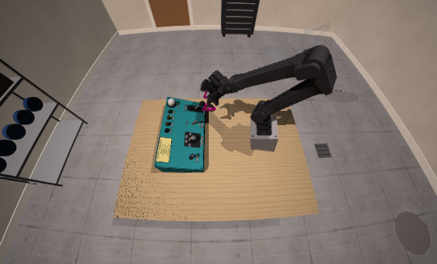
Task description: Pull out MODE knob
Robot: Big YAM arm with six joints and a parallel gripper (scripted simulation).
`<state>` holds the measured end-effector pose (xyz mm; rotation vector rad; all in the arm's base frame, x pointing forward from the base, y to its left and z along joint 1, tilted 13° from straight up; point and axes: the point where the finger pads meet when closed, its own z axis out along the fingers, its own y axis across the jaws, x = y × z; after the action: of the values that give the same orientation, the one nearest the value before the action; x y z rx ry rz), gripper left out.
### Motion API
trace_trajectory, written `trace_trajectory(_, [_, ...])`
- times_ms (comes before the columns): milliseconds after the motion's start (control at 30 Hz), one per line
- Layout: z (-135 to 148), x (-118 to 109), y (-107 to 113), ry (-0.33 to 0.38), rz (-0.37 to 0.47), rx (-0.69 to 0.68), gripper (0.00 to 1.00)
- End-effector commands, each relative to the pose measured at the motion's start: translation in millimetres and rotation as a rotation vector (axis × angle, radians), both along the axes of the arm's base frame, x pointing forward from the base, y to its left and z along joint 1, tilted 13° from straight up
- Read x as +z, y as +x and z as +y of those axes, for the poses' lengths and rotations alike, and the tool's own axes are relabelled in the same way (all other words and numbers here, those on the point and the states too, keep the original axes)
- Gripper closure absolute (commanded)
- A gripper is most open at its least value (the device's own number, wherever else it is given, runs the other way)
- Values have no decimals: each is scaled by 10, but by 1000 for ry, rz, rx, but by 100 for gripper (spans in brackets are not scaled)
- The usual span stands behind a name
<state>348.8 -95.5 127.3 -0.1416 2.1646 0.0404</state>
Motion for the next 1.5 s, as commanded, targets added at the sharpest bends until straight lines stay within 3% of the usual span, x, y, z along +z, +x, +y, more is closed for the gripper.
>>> trace_trajectory(0, [-106, 286, 189, -28, -45, 4, 0])
trace_trajectory(67, [-54, 192, 101, -20, -40, 0, 0])
trace_trajectory(300, [-80, 274, 94, -27, -48, -3, 0])
trace_trajectory(567, [-122, 482, 63, -42, -65, -3, 0])
trace_trajectory(1267, [-124, 1081, -326, -51, -67, -2, 0])
trace_trajectory(1467, [-138, 1083, -355, -38, -47, -2, 0])
